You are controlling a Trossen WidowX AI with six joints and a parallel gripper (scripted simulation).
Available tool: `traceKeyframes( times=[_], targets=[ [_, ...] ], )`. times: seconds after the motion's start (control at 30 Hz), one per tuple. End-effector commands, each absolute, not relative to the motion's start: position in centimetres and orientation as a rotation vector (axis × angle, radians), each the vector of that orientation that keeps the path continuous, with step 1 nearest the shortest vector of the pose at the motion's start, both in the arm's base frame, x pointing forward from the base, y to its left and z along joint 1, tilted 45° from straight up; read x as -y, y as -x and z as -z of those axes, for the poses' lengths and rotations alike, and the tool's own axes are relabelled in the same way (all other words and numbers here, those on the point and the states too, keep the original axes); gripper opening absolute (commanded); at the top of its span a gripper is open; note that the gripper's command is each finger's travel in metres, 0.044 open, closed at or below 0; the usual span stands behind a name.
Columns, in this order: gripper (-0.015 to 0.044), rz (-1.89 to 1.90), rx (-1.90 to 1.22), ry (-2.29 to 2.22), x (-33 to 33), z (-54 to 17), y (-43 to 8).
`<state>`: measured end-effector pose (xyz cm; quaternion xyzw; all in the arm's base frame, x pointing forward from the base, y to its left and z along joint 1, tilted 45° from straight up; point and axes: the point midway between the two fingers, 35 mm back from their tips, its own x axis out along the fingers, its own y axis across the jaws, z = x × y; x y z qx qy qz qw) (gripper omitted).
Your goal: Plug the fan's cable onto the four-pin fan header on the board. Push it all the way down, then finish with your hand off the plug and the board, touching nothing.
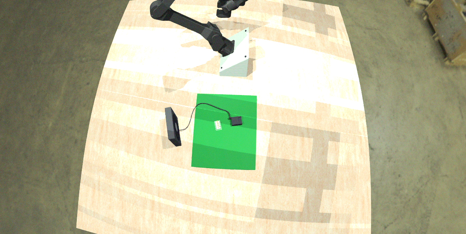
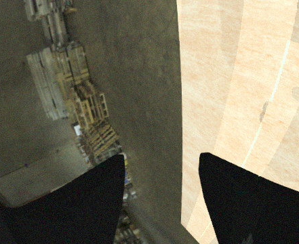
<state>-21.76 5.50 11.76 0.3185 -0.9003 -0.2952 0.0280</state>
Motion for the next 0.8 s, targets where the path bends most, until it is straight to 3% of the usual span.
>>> traceKeyframes(
  times=[0.0,0.1,0.2,0.5,0.77],
  targets=[
    [0.0197,0.911,2.779,-0.983,-5.5,-11.8,21.8],
    [0.0276,0.911,2.779,-0.983,-5.5,-11.8,21.8],
    [0.0210,0.901,2.883,-0.975,-7.2,-10.9,21.4],
    [0.0210,0.625,3.556,-0.767,-17.1,-6.1,15.0],
    [0.0210,-0.038,4.086,-0.294,-22.6,-2.7,4.1]
  ],
)
